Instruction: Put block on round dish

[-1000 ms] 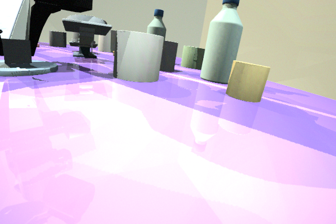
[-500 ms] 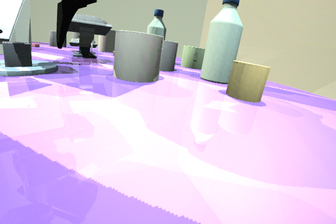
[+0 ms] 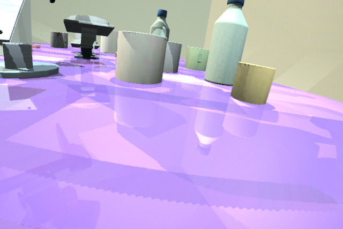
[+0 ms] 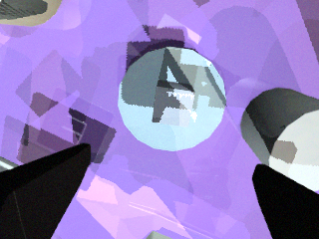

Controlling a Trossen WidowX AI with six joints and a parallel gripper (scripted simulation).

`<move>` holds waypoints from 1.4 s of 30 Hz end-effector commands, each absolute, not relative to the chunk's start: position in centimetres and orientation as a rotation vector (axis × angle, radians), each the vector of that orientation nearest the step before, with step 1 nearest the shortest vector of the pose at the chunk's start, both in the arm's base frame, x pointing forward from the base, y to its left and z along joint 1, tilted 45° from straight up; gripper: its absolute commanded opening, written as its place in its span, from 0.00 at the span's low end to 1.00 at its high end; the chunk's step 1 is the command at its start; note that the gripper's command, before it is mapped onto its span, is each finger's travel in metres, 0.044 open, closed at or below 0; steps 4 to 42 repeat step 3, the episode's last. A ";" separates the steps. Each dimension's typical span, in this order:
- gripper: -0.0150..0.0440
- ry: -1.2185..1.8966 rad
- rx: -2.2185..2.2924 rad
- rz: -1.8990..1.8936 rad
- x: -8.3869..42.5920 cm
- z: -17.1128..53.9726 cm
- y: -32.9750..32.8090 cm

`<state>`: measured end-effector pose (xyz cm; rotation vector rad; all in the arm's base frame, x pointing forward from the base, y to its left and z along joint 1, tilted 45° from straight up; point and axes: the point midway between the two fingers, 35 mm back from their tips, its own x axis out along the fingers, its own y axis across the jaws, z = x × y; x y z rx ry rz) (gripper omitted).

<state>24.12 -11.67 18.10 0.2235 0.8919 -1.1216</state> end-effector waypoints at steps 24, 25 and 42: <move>1.00 0.871 0.230 -1.121 24.0 19.4 -10.9; 1.00 0.871 0.230 -1.121 24.0 19.4 -10.9; 1.00 0.871 0.230 -1.121 24.0 19.4 -10.9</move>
